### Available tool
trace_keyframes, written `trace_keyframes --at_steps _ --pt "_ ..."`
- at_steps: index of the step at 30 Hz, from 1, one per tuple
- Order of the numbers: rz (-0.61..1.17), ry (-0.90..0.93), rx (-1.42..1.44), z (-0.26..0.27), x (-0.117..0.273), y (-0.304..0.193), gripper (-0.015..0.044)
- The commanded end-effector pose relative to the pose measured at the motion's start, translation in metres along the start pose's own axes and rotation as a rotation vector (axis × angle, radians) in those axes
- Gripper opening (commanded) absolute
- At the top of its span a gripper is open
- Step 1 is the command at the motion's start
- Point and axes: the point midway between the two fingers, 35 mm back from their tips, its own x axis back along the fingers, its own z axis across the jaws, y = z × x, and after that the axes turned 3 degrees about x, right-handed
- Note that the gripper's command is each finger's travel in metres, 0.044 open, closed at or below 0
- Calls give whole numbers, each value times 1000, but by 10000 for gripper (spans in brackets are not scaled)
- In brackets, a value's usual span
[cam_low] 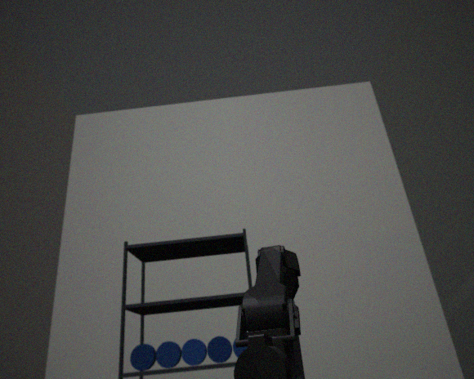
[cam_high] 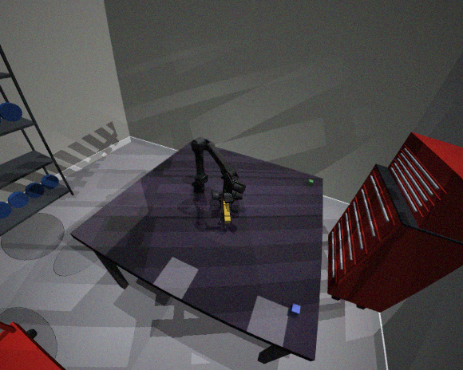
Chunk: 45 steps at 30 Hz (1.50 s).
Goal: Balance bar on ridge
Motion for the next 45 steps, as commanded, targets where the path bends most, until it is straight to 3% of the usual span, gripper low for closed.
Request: trace_keyframes --at_steps 1,3,9,16,20,45 --pt "-5 -3 6 0 0 1 315" --pt "-5 -3 6 0 0 1 315" --pt "0 0 0 0 0 0 158" --pt "0 0 0 0 0 0 111" --pt "-1 0 0 1 6 1 6" --pt "-4 -2 4 4 69 3 0"
